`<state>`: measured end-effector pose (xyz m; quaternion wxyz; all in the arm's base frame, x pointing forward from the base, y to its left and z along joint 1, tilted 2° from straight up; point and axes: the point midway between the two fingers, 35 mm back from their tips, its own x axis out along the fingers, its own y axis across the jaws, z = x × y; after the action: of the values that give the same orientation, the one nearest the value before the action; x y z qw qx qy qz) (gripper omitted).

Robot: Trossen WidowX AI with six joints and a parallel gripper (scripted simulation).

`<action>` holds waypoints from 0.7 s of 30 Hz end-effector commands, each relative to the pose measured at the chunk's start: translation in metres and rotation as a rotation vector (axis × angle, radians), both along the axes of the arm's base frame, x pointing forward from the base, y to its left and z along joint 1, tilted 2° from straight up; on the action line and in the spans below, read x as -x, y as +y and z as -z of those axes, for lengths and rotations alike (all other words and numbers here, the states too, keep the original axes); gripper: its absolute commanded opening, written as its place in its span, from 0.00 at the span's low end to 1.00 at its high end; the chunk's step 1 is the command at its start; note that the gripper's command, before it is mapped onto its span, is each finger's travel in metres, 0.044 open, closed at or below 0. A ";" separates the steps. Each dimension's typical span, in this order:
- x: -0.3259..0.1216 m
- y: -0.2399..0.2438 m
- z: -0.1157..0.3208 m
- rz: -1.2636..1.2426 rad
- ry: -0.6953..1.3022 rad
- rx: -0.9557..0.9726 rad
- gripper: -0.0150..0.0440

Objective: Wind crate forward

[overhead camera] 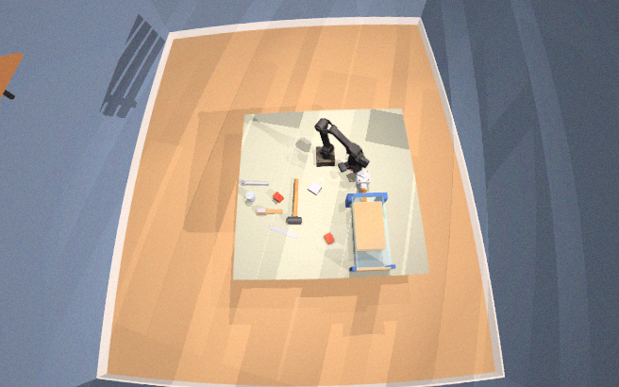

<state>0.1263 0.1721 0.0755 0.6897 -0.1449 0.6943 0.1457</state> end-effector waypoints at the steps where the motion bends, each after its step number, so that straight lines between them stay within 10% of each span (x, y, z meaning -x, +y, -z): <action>1: -0.014 -0.007 0.000 0.022 -0.033 0.022 0.25; 21: -0.040 -0.013 -0.001 0.022 -0.035 0.022 0.25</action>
<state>0.1544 0.1609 0.0761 0.6913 -0.1446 0.6945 0.1374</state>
